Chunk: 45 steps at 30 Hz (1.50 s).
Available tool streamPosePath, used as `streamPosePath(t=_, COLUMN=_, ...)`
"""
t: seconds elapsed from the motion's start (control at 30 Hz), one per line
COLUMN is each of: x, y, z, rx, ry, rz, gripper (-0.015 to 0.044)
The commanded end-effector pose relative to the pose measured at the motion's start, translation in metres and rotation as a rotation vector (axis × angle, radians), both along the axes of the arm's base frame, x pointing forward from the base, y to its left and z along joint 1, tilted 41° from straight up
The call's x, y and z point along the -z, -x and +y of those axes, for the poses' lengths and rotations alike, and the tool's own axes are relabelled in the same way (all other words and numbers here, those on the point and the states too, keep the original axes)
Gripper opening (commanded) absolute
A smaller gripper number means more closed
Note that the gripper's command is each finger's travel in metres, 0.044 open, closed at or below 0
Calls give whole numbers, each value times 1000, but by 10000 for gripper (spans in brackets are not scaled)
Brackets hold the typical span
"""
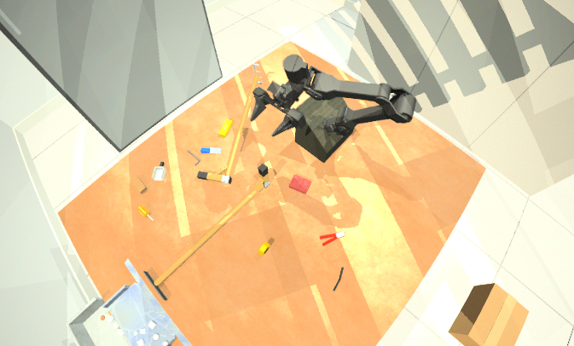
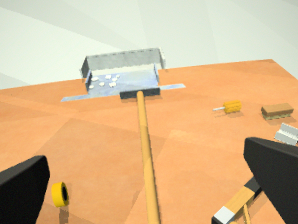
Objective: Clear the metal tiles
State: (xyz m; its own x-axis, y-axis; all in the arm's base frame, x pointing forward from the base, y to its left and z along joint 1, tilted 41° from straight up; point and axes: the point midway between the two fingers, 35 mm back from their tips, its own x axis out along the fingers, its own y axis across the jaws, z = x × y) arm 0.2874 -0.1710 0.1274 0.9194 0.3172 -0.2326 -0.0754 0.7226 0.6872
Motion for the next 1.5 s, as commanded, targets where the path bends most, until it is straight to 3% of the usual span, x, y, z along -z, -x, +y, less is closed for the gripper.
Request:
streamPosePath(t=0.0, x=-20, y=8, z=-11, rx=25, ry=16, rz=-50, gripper=440)
streamPosePath(t=0.4, x=-62, y=34, z=-33, rx=80, ry=42, rz=-152, gripper=440)
streamPosePath(t=1.47, x=-62, y=34, z=-35, rx=81, ry=43, rz=-155, gripper=440)
